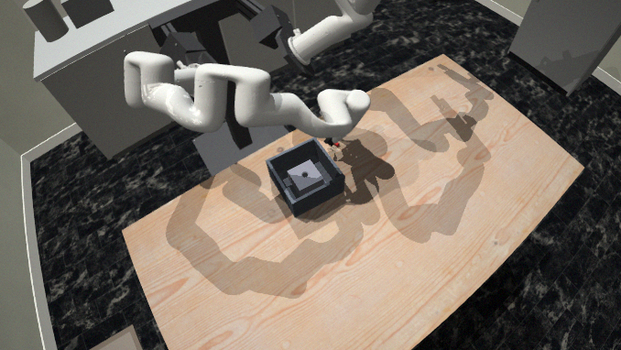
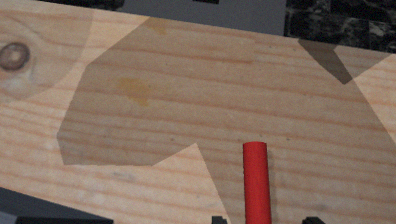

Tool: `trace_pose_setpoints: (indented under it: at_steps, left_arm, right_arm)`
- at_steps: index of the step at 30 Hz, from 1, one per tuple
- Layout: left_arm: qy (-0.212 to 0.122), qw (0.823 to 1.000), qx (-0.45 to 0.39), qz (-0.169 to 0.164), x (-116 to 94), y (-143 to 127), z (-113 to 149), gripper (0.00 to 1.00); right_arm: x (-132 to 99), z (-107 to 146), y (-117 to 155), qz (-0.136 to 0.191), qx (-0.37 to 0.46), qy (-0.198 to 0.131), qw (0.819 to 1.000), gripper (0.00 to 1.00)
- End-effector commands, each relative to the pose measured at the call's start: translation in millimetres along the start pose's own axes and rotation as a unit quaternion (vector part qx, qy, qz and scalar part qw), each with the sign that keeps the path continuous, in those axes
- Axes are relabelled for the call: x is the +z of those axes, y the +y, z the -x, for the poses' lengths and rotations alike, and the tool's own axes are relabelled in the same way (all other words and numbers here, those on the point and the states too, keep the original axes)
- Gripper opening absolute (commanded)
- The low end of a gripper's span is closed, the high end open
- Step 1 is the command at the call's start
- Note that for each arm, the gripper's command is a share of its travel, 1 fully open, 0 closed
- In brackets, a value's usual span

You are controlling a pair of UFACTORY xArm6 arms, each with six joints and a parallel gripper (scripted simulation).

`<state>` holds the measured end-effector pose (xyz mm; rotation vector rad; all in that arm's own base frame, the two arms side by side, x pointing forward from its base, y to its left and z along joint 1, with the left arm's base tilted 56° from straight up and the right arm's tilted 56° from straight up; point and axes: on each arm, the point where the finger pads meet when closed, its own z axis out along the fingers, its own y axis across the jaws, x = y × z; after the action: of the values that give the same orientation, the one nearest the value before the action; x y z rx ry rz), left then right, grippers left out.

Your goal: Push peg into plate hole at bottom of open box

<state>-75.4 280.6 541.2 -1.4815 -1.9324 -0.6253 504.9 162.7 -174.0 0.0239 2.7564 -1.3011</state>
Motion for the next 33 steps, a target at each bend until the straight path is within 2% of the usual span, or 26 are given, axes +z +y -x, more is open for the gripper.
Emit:
trace_pose_setpoints:
  at_steps: [1,10,11,27,33]
  left_arm:
    - [0.002,1.0,0.0,0.0,-1.6,-0.1,-0.9,1.0]
    - [0.002,1.0,0.0,0.0,-1.6,-0.1,-0.9,1.0]
    - [0.002,1.0,0.0,0.0,-1.6,-0.1,-0.9,1.0]
    - [0.002,1.0,0.0,0.0,-1.6,-0.1,-0.9,1.0]
    - [0.002,1.0,0.0,0.0,-1.6,-0.1,-0.9,1.0]
  right_arm:
    - [4.9,3.7,0.7,0.001,0.0,-0.002,1.0,0.44]
    - [7.7,4.7,0.7,0.001,0.0,-0.002,1.0,0.44]
    - [7.7,4.7,0.7,0.001,0.0,-0.002,1.0,0.0]
    - [7.1,4.5,0.7,0.001,0.0,-0.002,1.0,0.0]
    - [-4.4,0.3,0.7,0.001,0.0,-0.002,1.0,0.0]
